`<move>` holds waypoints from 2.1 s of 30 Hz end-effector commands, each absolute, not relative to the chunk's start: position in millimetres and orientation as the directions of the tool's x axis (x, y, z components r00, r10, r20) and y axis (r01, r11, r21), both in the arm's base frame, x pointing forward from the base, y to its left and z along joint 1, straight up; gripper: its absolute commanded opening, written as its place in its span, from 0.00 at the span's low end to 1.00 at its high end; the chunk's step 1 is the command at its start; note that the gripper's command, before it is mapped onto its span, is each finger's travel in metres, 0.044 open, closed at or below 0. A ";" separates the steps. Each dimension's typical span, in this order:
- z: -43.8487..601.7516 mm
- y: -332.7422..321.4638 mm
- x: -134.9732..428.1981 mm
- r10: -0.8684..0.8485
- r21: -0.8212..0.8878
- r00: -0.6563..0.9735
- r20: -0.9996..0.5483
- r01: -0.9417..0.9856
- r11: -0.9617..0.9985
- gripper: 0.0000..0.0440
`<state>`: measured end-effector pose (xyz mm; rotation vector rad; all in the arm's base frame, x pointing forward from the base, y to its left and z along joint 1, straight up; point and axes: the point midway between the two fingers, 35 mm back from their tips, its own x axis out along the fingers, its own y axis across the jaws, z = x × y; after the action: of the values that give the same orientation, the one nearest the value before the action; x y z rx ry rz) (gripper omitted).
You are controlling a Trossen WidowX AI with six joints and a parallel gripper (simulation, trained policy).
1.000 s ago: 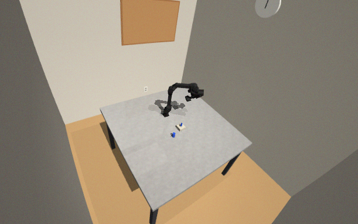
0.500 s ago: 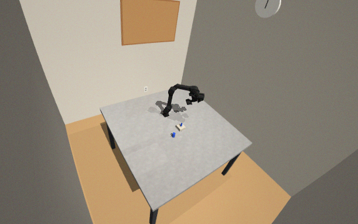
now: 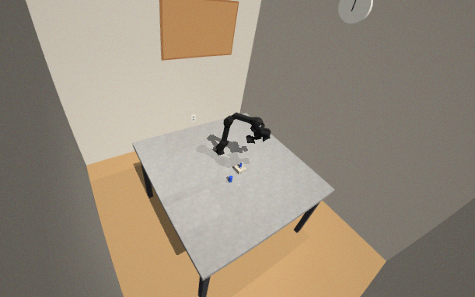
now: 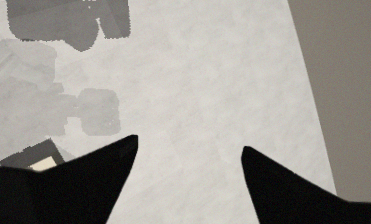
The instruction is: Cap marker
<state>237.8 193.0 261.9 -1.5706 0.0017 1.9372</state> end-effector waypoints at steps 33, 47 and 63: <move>239.9 87.6 315.3 0.361 -0.309 0.053 -0.931 -0.639 -0.704 0.74; 226.9 42.2 331.4 0.296 -0.256 0.067 -0.953 -0.700 -0.666 0.74; 208.6 -7.7 341.1 0.217 -0.176 0.048 -0.975 -0.760 -0.625 0.74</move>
<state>339.3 -0.8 215.4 -1.5965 0.5373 1.6593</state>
